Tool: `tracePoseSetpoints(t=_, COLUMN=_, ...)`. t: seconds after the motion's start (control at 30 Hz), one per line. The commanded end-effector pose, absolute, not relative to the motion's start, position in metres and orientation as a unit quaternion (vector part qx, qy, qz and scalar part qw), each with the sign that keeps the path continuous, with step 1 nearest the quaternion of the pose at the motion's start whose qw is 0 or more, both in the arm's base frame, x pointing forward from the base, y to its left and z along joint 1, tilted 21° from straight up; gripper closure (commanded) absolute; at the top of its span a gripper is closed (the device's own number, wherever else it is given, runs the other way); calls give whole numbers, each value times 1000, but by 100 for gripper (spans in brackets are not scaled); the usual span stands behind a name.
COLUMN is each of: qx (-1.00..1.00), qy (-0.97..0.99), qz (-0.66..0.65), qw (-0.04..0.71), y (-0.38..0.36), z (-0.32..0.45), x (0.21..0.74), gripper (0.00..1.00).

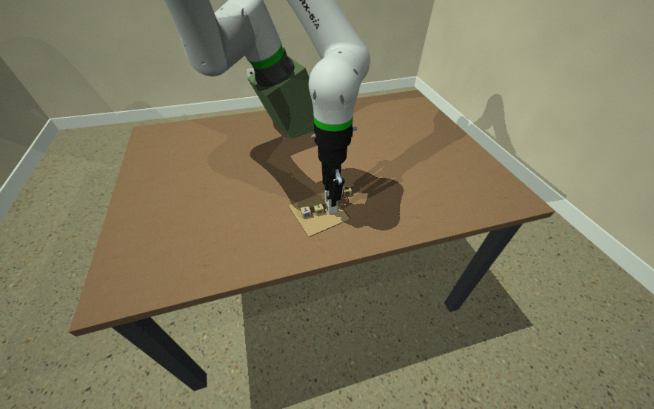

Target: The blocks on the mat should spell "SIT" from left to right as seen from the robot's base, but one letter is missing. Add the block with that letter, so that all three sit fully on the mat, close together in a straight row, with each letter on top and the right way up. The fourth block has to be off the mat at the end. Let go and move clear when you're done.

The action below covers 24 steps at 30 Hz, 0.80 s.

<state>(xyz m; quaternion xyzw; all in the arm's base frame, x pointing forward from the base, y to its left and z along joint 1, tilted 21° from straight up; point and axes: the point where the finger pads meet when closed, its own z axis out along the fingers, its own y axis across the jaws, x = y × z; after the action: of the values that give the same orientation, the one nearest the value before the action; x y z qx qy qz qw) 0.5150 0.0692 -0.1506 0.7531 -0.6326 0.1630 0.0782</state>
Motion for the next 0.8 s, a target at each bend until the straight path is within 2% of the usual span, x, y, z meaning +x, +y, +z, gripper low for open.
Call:
tracePoseSetpoints(t=0.0, qx=753, qy=-633, qz=163, qw=78, y=69, z=-150, x=515, gripper=85)
tracePoseSetpoints(t=0.2, qx=753, qy=-633, qz=163, qw=78, y=69, z=-150, x=515, gripper=82)
tracePoseSetpoints(t=0.43, qx=753, qy=-633, qz=163, qw=78, y=69, z=-150, x=515, gripper=75)
tracePoseSetpoints(t=0.77, qx=753, qy=-633, qz=163, qw=78, y=69, z=-150, x=515, gripper=75)
